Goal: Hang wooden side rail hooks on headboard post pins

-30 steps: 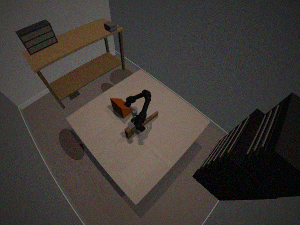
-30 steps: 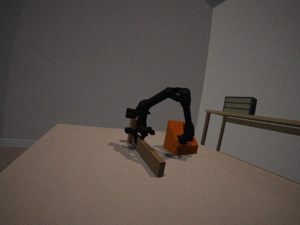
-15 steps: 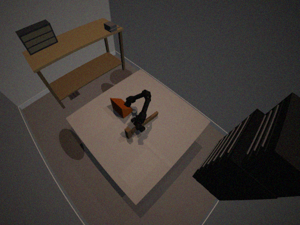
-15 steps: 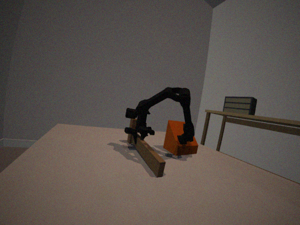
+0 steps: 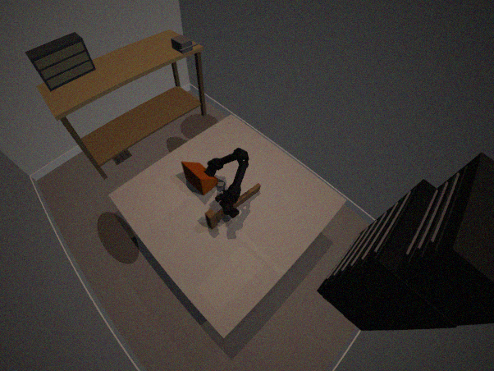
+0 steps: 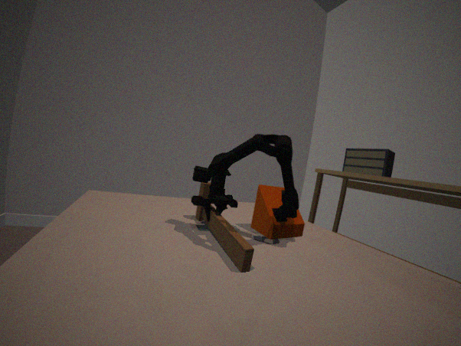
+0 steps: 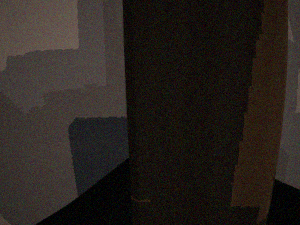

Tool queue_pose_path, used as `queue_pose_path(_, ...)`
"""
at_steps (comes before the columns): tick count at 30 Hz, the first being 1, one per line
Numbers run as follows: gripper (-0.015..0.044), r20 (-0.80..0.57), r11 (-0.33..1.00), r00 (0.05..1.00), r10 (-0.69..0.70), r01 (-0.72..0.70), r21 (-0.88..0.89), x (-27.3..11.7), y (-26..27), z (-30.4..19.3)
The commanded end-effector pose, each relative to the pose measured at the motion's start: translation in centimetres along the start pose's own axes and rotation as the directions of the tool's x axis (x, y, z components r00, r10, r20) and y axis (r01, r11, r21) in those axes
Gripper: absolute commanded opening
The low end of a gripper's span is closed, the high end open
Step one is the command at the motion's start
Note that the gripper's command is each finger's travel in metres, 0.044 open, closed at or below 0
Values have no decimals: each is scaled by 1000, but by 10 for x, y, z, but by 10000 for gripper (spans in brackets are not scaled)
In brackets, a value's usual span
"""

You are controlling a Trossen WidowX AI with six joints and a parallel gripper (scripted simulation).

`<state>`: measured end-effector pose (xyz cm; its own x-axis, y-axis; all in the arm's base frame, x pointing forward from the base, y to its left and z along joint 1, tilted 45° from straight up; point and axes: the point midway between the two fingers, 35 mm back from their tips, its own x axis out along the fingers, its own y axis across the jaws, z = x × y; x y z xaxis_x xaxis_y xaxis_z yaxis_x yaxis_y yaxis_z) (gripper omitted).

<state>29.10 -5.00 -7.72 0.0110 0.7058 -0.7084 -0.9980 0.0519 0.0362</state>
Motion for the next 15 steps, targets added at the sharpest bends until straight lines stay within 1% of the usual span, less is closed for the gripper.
queue_pose_path(1,0,-8,1000,1000,-10,10,-4,-3,-2,-4)
queue_pose_path(15,0,-8,1000,1000,-10,10,-4,-4,-3,-5)
